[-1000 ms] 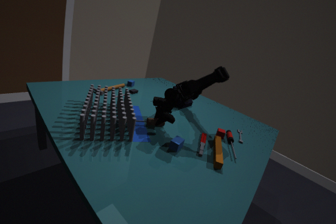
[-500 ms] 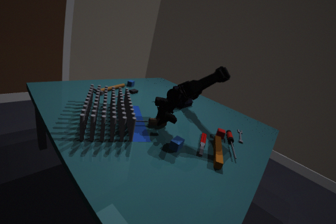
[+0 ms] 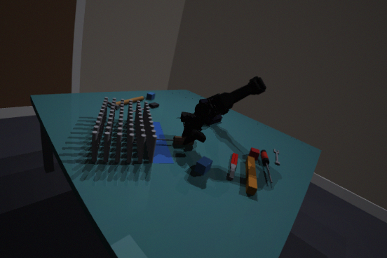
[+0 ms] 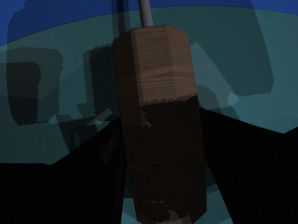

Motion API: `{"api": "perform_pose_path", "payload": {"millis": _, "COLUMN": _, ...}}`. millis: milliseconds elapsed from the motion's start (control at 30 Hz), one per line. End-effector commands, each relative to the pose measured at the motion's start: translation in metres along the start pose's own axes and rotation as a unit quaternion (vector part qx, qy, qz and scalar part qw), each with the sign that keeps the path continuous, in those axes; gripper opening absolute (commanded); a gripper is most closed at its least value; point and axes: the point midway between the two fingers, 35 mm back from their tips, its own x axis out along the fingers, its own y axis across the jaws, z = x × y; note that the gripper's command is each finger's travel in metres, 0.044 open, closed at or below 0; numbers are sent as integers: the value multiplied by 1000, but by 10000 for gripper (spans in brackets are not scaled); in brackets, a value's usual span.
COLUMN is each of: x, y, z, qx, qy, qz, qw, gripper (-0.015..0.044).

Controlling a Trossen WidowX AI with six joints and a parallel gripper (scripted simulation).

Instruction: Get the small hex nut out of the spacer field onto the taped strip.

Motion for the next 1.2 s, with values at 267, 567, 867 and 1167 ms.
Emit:
{"api": "perform_pose_path", "payload": {"millis": 267, "x": -4, "y": 0, "z": -7, "qx": 2, "qy": -1, "qz": 1, "qw": 1000, "gripper": 0}}
{"api": "perform_pose_path", "payload": {"millis": 567, "x": -6, "y": 0, "z": -13, "qx": 3, "qy": -1, "qz": 1, "qw": 1000, "gripper": 0}}
{"api": "perform_pose_path", "payload": {"millis": 867, "x": -9, "y": 0, "z": -18, "qx": 3, "qy": 0, "qz": 0, "qw": 1000, "gripper": 0}}
{"api": "perform_pose_path", "payload": {"millis": 1167, "x": -11, "y": 0, "z": -24, "qx": 3, "qy": 0, "qz": 0, "qw": 1000, "gripper": 0}}
